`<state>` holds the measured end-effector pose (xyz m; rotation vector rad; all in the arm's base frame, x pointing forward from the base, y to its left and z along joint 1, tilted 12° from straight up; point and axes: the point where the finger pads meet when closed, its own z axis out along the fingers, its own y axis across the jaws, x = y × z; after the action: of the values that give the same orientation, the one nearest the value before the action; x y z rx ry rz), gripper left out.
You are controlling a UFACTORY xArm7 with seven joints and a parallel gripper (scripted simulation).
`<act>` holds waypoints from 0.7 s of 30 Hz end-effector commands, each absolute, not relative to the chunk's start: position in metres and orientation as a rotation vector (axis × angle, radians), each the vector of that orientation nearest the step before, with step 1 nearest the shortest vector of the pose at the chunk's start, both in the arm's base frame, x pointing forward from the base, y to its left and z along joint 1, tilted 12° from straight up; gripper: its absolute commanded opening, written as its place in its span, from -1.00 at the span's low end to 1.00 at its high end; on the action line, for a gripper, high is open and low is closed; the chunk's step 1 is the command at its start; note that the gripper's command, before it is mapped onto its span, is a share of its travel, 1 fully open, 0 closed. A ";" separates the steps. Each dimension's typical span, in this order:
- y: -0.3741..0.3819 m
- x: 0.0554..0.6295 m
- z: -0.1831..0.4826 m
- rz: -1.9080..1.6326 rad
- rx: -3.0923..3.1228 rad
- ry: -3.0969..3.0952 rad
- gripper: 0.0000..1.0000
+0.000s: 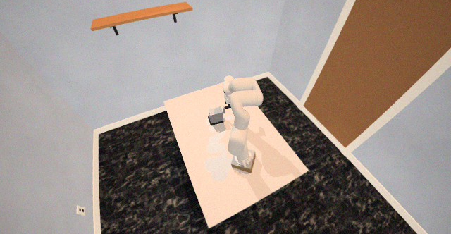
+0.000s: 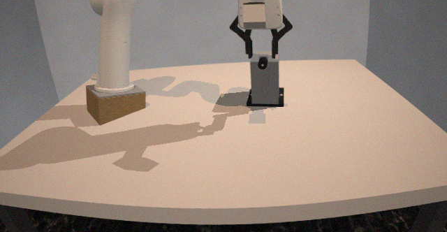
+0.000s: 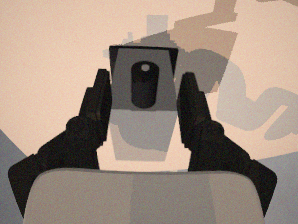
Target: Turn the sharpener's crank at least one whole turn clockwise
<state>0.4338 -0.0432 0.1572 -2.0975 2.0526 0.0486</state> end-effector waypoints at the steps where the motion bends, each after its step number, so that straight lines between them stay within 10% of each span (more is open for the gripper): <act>1: -0.044 0.435 0.158 0.045 -2.095 2.052 0.09; 21: -0.041 0.437 0.146 0.045 -2.095 2.052 0.09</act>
<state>0.4348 -0.0416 0.1480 -2.0973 2.0528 0.0474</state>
